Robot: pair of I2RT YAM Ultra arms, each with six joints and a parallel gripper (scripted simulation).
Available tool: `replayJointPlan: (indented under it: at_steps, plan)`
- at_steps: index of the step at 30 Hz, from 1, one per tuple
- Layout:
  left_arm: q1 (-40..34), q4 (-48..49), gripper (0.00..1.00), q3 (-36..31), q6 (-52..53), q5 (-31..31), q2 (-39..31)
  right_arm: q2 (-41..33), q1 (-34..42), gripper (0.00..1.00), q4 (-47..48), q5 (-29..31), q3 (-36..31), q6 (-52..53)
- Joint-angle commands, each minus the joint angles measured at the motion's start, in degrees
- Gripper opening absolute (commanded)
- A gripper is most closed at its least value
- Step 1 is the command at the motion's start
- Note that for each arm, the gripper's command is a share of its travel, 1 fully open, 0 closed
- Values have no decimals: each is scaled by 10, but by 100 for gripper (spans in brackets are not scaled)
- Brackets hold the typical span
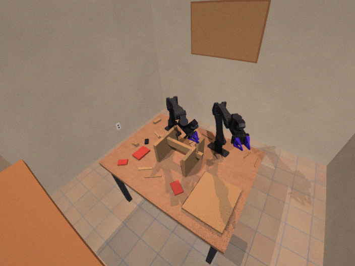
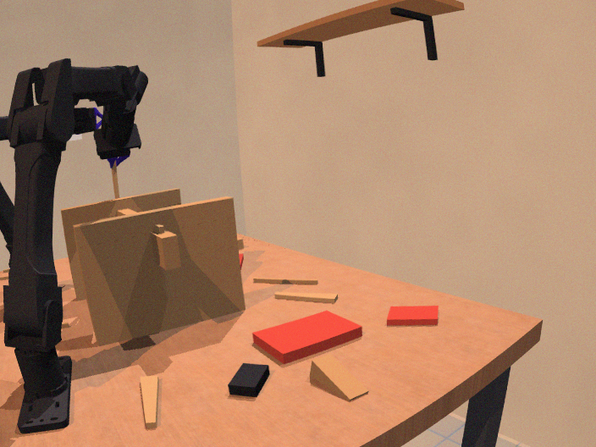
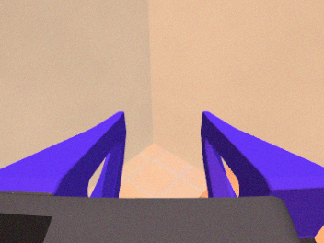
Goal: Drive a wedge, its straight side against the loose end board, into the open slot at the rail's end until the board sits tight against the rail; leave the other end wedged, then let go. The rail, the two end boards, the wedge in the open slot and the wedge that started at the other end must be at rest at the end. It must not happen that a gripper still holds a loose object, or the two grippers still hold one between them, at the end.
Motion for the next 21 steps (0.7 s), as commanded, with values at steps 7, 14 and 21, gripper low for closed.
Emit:
replayJointPlan:
  at_steps: [7, 14, 21]
  plan:
    - [-3, -8, 43, 17, -4, 0, 5, -20, 1, 1, 23, -6, 4, 2]
    - [-3, -8, 43, 17, -4, 0, 5, -23, 0, 1, 26, -6, -2, 3]
    - [-3, -8, 43, 17, -4, 0, 5, -29, 1, 1, 27, -6, 11, 3]
